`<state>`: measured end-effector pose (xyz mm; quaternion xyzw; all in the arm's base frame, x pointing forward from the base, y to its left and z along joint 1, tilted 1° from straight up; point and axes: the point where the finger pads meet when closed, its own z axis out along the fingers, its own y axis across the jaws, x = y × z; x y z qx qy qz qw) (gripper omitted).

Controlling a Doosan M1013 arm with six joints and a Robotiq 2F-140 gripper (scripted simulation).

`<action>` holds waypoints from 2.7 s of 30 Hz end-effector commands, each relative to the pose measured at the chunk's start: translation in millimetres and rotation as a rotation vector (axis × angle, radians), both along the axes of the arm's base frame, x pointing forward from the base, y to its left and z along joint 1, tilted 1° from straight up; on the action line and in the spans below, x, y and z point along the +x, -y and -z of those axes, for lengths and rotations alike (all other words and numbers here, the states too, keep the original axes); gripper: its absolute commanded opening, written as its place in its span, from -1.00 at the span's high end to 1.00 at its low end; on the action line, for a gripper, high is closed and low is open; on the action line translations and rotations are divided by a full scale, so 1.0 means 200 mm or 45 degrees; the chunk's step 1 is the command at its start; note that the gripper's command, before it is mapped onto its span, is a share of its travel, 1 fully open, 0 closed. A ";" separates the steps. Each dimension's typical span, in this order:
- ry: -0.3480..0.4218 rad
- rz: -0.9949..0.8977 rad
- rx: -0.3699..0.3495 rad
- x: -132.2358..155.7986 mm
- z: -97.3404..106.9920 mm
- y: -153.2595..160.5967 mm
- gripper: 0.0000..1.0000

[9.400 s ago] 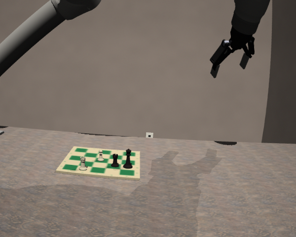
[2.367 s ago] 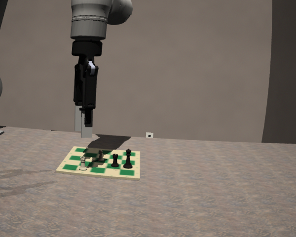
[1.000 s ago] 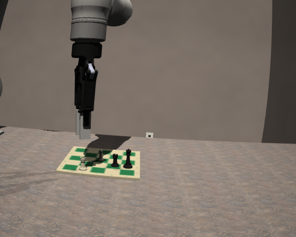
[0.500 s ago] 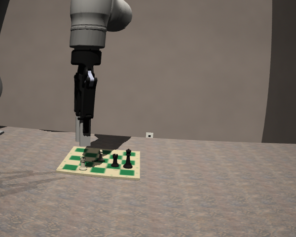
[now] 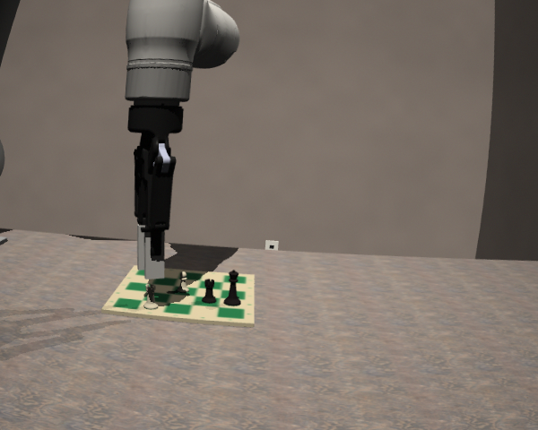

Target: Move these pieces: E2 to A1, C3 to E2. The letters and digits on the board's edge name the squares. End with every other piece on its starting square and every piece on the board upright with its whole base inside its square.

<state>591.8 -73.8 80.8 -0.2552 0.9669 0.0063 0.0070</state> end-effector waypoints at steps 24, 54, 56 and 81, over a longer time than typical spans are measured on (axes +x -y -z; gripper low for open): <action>0.000 0.000 0.000 0.00 0.05 0.00 0.56; 0.000 0.000 0.000 0.00 0.05 0.00 0.56; 0.000 0.000 0.000 0.00 0.05 0.00 0.56; 0.000 0.000 0.000 0.00 0.19 0.00 0.56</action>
